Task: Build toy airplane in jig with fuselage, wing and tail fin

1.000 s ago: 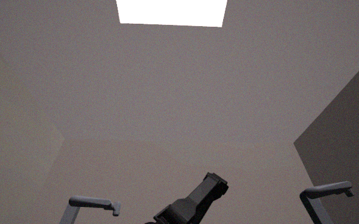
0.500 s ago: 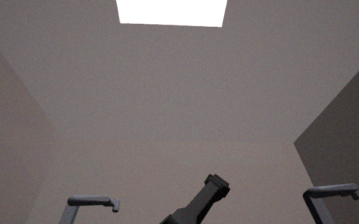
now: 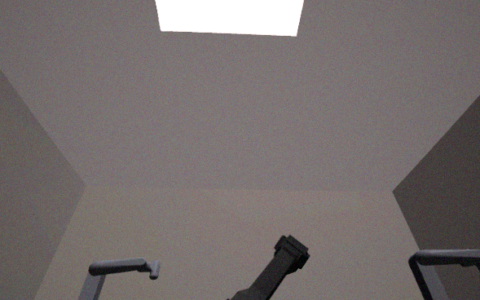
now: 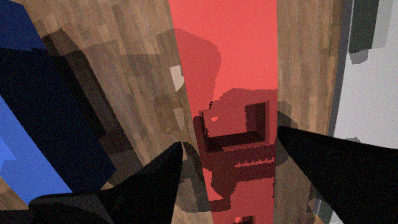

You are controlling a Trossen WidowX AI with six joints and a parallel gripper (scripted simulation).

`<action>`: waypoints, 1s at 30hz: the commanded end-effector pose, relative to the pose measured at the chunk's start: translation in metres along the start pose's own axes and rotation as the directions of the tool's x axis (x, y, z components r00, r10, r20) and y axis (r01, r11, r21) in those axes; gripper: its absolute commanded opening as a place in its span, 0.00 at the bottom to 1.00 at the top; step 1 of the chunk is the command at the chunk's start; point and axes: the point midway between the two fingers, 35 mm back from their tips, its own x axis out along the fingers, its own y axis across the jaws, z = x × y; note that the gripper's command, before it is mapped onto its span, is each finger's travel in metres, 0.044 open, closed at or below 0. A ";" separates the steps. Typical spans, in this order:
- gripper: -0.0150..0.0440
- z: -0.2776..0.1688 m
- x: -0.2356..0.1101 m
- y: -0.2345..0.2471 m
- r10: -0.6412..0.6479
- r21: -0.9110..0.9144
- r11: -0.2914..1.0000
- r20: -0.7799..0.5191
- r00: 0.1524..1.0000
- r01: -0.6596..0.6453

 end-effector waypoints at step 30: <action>0.25 0.008 -0.043 -0.004 -0.008 0.007 1.000 0.002 1.000 0.008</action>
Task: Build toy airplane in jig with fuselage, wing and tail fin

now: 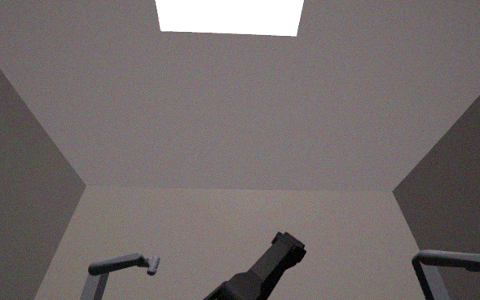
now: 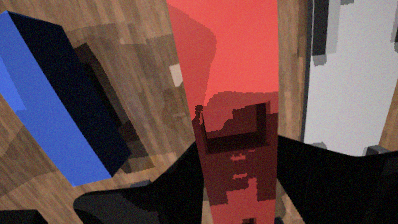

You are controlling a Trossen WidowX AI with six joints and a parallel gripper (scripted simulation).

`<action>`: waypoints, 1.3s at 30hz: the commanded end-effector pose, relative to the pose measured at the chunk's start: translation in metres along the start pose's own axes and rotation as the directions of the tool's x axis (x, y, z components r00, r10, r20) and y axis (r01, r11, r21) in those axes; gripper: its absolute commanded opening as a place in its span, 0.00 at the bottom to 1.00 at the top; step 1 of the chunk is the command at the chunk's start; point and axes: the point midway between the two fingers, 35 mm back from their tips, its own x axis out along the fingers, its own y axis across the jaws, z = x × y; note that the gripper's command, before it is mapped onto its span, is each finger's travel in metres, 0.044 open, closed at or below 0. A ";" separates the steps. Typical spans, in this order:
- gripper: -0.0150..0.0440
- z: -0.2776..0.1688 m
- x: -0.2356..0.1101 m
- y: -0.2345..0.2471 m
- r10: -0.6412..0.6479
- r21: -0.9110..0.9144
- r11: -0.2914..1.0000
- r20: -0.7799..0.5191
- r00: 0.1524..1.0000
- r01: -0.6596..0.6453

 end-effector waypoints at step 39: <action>0.25 0.001 -0.092 -0.018 -0.004 -0.022 1.000 0.014 1.000 0.004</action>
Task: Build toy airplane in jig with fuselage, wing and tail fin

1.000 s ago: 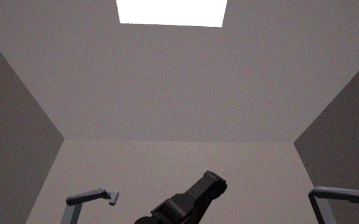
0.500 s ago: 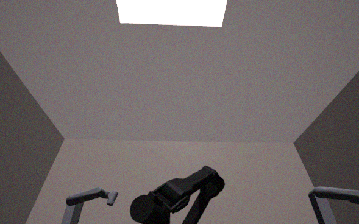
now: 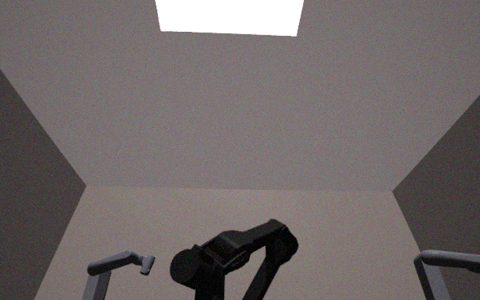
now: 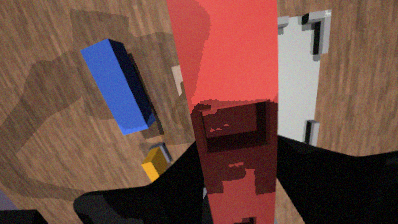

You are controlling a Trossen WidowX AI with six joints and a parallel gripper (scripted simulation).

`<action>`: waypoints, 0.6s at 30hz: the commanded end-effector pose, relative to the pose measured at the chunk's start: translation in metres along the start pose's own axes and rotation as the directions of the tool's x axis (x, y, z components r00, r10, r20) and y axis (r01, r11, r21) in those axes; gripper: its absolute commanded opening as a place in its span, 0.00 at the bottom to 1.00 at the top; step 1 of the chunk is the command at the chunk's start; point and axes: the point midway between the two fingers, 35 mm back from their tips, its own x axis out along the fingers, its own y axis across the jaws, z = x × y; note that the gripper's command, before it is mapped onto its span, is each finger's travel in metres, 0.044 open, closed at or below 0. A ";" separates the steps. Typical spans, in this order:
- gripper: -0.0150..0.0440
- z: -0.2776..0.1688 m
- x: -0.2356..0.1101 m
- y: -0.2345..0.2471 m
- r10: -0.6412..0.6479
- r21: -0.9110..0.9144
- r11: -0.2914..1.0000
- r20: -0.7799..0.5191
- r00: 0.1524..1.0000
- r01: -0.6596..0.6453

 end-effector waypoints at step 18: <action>0.25 0.005 0.025 -0.065 -0.009 -0.036 0.999 0.005 1.000 0.009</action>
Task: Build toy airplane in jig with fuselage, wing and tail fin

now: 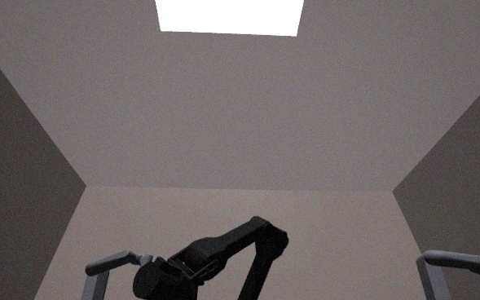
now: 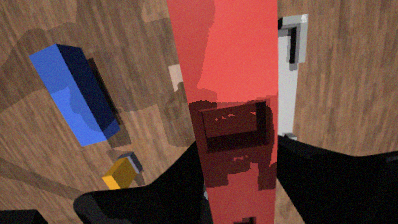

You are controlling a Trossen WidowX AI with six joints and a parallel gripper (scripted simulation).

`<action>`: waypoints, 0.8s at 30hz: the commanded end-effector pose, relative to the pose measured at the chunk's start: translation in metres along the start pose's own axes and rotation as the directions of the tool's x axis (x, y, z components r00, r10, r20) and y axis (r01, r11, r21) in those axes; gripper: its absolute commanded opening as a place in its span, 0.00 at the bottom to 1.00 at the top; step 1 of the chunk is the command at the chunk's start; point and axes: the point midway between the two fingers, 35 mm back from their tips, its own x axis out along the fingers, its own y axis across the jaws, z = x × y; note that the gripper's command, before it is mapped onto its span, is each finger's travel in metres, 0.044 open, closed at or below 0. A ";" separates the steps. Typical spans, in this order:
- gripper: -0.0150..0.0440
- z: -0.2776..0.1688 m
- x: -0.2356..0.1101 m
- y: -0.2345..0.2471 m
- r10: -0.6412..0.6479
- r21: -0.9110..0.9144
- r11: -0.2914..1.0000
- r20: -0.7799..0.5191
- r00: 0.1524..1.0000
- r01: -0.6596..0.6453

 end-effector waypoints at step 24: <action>0.25 -0.013 0.040 -0.078 -0.004 -0.052 0.999 0.006 1.000 0.004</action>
